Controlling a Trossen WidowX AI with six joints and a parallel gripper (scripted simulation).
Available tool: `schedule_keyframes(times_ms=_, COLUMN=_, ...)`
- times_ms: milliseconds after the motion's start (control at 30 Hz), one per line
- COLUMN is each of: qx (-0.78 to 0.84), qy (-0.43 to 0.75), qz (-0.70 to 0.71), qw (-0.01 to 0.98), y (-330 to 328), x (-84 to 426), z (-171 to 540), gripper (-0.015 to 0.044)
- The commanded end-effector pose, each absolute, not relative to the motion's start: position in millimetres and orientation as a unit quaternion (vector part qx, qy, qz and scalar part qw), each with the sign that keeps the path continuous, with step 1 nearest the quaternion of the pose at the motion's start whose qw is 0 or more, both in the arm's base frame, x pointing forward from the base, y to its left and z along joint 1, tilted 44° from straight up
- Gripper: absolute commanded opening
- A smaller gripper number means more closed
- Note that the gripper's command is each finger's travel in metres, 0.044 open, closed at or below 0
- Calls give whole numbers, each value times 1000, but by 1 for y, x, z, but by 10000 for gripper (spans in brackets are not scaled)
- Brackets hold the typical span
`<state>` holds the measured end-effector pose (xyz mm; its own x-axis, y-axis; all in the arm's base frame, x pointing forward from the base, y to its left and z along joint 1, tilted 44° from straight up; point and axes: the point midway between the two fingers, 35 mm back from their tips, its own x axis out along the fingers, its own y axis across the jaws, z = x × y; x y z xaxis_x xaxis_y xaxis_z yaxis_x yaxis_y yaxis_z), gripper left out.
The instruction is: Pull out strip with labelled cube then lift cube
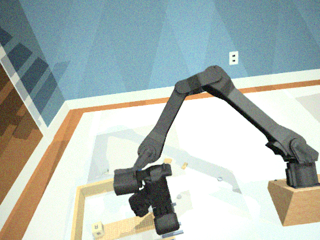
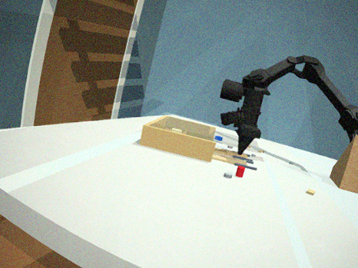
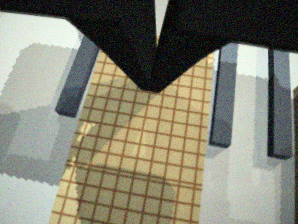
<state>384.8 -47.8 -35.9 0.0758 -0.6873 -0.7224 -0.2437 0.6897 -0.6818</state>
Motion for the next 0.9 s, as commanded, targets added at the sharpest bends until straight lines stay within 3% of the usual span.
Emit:
schedule_keyframes(times_ms=0, qx=-355, qy=658, qz=-174, qw=641, y=-50, x=385, z=-37, gripper=0)
schedule_keyframes(times_ms=867, qx=-355, qy=658, qz=-174, qw=641, y=-51, x=388, z=-39, gripper=0)
